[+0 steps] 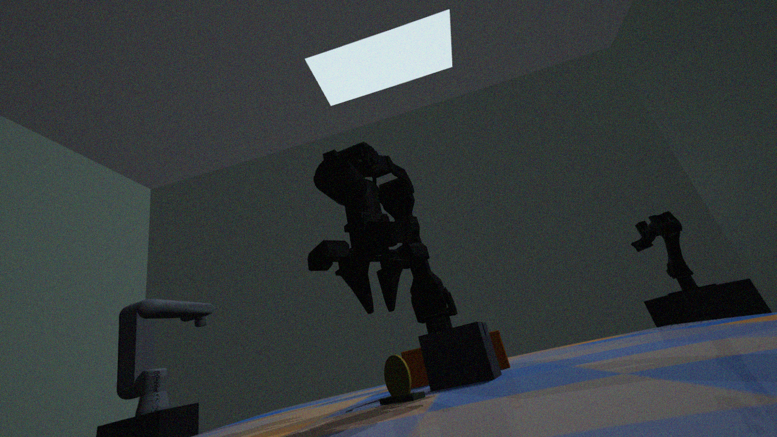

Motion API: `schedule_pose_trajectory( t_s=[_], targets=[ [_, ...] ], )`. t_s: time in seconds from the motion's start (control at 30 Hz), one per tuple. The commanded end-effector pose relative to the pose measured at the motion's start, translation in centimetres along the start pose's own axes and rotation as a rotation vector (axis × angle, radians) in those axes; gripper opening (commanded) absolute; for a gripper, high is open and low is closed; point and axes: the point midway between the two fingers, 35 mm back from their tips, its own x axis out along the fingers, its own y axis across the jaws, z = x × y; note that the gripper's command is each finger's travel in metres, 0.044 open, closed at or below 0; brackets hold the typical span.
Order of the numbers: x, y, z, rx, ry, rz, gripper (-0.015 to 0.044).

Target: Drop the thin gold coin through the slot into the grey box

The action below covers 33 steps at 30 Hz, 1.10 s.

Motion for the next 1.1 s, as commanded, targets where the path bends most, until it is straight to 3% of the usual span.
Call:
schedule_pose_trajectory(
  t_s=[0.0,0.13,0.33,1.07],
  targets=[
    [-0.4,0.1,0.5,-0.018,-0.014,0.014,0.0161],
    [2.8,0.1,0.6,-0.018,-0.014,0.014,0.0161],
    [4.4,0.1,0.7,-0.018,-0.014,0.014,0.0161],
    [7.7,0.0,0.8,-0.018,-0.014,0.014,0.0161]
  ],
)
